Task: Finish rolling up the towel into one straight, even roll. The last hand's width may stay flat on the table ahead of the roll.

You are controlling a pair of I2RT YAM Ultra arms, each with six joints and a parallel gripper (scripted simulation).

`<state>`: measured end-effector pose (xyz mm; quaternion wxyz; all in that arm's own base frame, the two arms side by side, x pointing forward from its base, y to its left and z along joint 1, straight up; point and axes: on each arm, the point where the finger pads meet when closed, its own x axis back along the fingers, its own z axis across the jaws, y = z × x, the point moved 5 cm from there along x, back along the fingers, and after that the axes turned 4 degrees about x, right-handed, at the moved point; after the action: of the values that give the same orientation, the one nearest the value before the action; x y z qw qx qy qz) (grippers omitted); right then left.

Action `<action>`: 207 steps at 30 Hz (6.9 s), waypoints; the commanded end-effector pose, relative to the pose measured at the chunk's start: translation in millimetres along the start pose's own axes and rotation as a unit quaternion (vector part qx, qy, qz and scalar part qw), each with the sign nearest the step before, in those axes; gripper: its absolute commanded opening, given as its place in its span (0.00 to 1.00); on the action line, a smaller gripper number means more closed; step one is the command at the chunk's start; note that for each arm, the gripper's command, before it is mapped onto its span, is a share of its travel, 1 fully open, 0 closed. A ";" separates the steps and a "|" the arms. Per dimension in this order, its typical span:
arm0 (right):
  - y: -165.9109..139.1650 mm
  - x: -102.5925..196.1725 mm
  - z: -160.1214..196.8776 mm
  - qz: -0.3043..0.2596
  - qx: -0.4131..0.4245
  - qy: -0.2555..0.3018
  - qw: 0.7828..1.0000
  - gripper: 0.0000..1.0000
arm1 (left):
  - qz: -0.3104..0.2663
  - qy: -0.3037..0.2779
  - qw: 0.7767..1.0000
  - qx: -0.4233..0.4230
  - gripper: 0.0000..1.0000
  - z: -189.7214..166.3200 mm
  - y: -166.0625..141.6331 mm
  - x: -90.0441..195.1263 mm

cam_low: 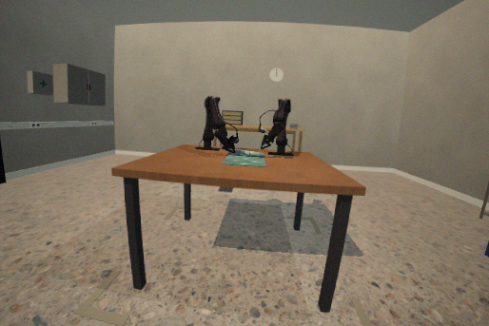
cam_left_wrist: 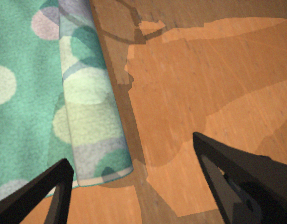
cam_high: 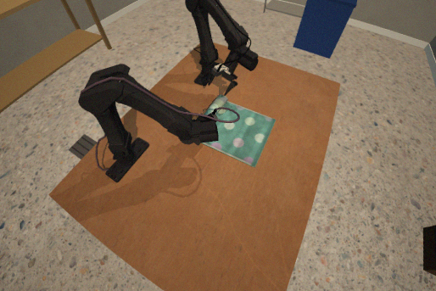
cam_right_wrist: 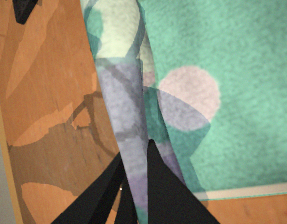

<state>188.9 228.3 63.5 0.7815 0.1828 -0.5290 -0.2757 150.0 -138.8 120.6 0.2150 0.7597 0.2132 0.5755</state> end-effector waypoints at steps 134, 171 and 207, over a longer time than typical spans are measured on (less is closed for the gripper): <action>11.4 56.3 16.5 0.007 0.044 -0.049 0.998 0.91 | -0.003 -0.072 0.995 0.069 0.15 30.5 -4.6 -51.8; 15.6 27.0 59.5 -0.002 0.240 -0.293 0.926 0.98 | 0.017 -0.218 0.958 0.183 0.15 46.5 -10.7 -62.3; -12.1 -16.6 43.0 -0.002 0.237 -0.295 0.926 0.37 | 0.017 -0.218 0.958 0.183 0.15 46.5 -10.7 -62.3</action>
<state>143.6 228.5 64.0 0.5247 0.2718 -0.7855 -0.1839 172.8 -168.9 54.3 0.0960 0.9008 0.2416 0.3480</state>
